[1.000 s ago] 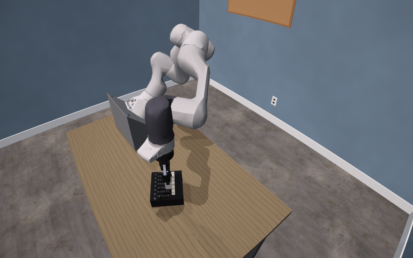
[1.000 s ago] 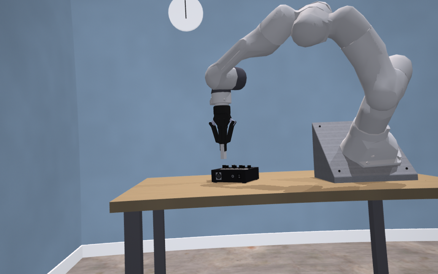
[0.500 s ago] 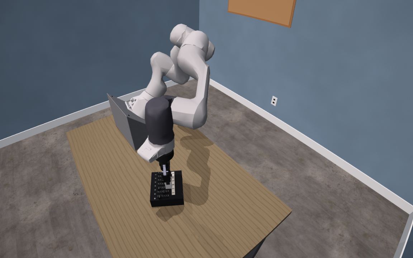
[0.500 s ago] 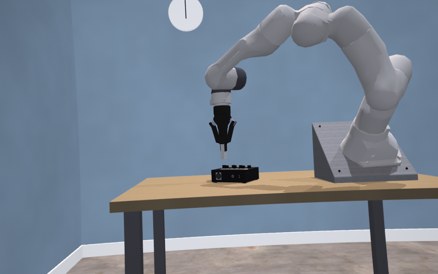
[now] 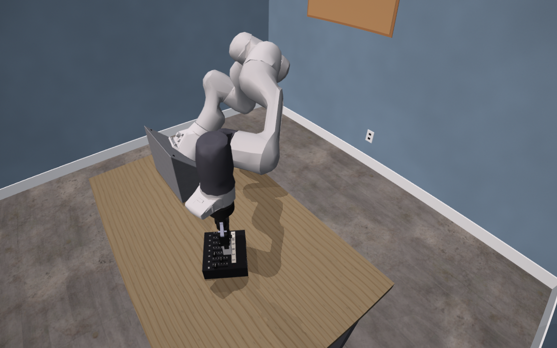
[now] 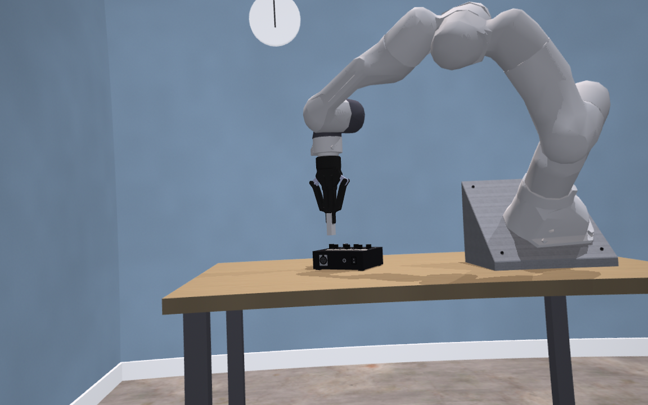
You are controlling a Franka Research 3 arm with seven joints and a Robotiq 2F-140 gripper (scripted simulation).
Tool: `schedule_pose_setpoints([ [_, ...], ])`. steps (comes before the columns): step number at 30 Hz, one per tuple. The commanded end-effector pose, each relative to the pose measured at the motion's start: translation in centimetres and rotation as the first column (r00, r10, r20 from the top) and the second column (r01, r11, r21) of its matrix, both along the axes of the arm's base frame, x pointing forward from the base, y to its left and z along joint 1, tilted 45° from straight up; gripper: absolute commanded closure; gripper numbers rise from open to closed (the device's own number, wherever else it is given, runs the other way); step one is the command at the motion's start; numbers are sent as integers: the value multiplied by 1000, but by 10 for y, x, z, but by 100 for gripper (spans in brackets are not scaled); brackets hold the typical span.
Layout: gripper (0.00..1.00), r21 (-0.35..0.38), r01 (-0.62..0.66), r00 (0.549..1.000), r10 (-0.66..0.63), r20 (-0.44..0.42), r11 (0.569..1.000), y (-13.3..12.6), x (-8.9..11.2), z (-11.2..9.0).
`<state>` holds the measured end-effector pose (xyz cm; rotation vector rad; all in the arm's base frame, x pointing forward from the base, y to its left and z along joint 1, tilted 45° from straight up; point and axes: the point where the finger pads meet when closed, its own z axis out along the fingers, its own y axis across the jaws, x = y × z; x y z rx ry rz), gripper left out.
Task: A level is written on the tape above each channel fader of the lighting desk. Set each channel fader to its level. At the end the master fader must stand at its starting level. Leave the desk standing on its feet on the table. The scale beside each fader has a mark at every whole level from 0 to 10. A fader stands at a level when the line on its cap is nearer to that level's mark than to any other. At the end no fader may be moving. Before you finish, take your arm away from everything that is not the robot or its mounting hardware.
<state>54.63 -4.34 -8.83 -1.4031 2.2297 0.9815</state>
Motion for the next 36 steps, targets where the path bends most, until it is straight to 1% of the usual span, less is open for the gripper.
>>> schedule_pose_setpoints([
  [1, 100, -1, 1, 1000, -1, -4, 1000, 0, 0, -1],
  [36, 100, -1, 1, 1000, -1, -4, 1000, 12, -2, -14],
])
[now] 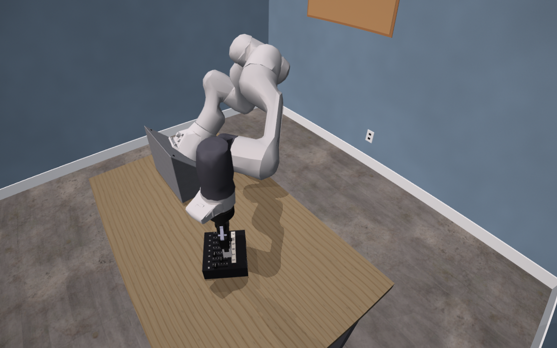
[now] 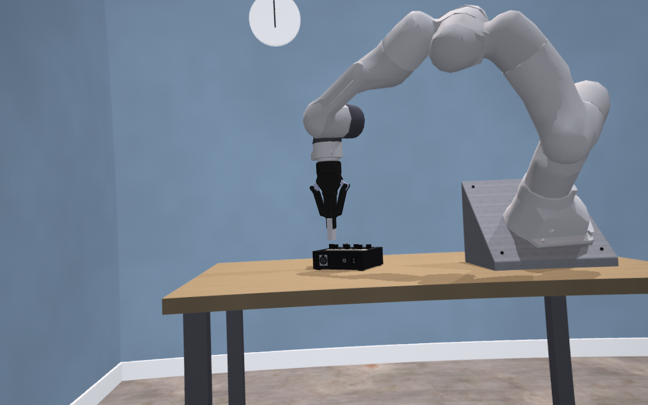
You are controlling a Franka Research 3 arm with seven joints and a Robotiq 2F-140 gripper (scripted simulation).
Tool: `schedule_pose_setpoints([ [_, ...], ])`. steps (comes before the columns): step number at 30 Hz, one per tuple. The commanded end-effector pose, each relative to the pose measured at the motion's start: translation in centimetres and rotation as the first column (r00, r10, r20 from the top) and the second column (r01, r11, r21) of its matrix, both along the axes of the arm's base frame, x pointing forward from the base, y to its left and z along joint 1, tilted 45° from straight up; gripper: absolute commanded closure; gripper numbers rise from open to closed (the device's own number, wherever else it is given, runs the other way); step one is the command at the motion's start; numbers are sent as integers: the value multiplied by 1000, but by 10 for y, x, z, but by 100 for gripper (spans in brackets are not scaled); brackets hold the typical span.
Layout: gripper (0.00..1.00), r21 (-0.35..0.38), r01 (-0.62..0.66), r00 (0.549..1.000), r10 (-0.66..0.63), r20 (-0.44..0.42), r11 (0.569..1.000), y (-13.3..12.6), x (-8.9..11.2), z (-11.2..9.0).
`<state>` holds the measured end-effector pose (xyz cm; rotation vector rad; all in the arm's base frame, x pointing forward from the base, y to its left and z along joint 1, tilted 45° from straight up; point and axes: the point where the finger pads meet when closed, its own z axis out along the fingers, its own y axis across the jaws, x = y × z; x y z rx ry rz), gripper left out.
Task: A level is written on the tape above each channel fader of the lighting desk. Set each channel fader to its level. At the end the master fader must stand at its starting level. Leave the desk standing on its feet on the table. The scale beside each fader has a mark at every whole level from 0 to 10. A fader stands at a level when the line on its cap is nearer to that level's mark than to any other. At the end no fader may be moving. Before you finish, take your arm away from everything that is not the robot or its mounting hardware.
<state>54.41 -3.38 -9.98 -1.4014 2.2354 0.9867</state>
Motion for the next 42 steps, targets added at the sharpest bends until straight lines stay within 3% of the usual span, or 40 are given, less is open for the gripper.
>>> schedule_pose_setpoints([
  [1, 100, 0, 0, 1000, 0, 2, 1000, 3, 1, -2],
  [42, 100, 0, 0, 1000, 0, 2, 1000, 7, 0, -6],
])
